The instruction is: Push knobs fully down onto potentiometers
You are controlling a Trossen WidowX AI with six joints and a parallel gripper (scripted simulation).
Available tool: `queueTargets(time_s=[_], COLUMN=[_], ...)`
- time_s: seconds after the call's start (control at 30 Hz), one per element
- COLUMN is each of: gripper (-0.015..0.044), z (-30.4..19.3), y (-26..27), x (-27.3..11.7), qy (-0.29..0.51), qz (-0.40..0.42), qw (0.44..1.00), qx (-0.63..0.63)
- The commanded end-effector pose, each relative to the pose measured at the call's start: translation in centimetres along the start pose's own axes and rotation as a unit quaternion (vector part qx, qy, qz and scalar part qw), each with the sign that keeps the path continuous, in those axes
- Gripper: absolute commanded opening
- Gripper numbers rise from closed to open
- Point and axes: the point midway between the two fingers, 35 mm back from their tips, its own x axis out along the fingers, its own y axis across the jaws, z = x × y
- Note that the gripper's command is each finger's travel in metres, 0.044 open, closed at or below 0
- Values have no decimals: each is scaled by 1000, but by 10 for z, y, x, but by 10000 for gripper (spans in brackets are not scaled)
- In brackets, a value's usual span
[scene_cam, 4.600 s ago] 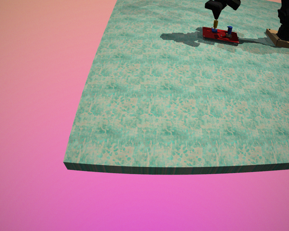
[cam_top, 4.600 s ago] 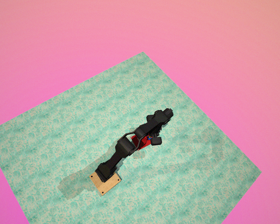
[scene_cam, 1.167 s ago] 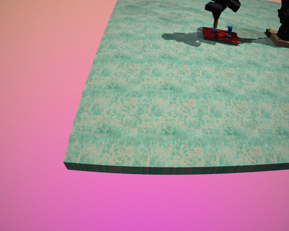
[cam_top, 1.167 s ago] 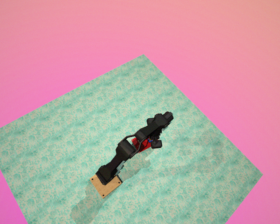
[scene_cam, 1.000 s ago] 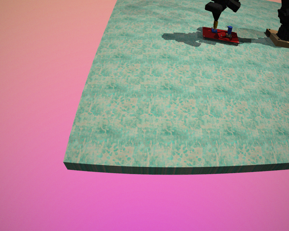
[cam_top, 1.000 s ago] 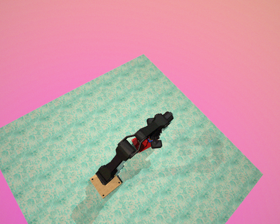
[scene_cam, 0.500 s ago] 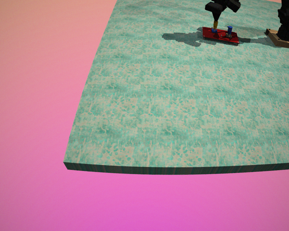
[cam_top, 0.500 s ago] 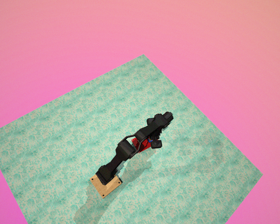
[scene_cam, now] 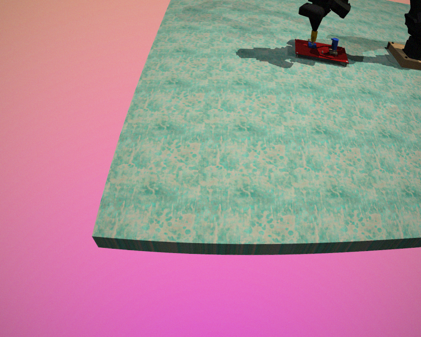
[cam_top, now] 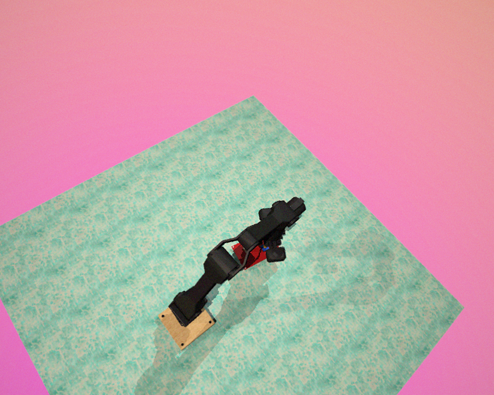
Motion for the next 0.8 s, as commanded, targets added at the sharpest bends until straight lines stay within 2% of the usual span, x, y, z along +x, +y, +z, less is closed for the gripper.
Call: queueTargets(time_s=[0.0, 0.77], gripper=[0, 0], z=[-1, -1], y=[-1, -1], x=[9, 13], qy=[-4, -4], qz=[0, 0], qw=[1000, 1000], qx=[-3, -3])
